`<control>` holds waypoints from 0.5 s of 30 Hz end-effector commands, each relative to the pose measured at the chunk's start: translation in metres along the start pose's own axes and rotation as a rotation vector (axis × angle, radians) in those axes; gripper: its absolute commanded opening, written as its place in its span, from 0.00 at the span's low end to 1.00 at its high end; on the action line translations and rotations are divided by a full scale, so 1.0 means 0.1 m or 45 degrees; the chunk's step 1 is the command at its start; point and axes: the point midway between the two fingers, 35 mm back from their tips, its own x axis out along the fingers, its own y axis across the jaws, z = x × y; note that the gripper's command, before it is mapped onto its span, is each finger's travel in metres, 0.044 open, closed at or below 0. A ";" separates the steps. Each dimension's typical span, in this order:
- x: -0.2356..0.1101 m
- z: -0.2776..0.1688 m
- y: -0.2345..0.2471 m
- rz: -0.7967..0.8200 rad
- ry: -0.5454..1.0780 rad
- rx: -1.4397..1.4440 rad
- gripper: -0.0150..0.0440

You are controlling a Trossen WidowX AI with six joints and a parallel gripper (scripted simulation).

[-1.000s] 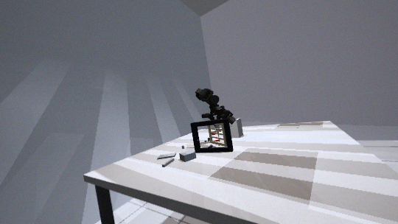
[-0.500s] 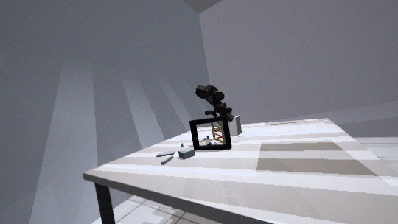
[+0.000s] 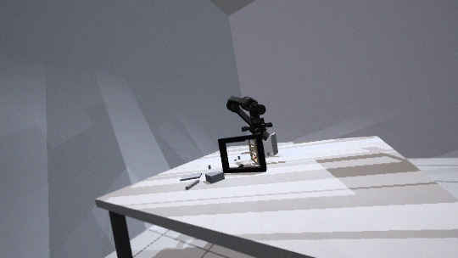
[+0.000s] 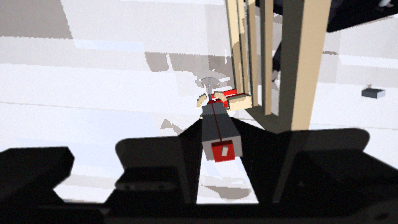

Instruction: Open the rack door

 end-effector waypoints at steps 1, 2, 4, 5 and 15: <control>0.00 0.02 0.07 -0.002 -0.009 0.081 0.30; 0.00 0.03 0.09 -0.002 -0.009 0.098 0.30; 0.00 0.04 0.14 -0.002 -0.009 0.136 0.30; 0.00 0.04 0.16 -0.001 -0.009 0.155 0.30; 0.00 0.11 0.39 0.001 -0.010 0.339 0.30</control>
